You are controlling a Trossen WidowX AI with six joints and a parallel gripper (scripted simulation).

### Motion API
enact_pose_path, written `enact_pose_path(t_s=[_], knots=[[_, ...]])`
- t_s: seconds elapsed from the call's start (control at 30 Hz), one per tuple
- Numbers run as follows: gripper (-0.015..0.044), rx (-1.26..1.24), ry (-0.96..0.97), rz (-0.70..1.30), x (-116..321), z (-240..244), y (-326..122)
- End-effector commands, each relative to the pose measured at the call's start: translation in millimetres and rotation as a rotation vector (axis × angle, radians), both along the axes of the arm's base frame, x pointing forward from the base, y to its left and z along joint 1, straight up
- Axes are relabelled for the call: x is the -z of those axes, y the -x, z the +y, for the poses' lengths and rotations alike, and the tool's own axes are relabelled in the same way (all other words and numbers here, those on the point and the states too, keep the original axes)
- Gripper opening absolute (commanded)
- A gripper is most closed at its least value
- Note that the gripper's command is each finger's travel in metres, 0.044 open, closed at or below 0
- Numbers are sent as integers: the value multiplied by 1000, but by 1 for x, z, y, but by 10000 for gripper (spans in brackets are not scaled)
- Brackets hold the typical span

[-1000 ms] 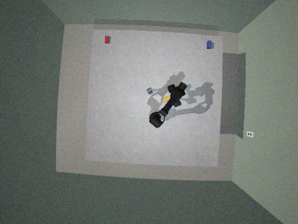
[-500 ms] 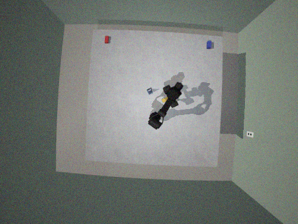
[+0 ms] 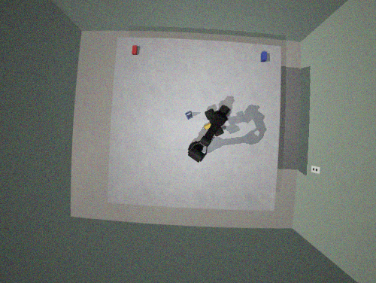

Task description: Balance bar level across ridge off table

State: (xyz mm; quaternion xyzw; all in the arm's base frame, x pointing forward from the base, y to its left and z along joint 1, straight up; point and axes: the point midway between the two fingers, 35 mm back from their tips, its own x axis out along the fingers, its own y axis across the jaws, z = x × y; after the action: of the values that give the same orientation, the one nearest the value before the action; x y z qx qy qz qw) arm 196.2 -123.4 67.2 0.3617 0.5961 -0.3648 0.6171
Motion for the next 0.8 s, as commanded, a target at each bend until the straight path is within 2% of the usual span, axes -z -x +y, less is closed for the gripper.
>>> enact_pose_path(t_s=[0.0,0.77], knots=[[315,-6,-9,7,9,1,1],[315,-6,-9,7,23,1,1]])
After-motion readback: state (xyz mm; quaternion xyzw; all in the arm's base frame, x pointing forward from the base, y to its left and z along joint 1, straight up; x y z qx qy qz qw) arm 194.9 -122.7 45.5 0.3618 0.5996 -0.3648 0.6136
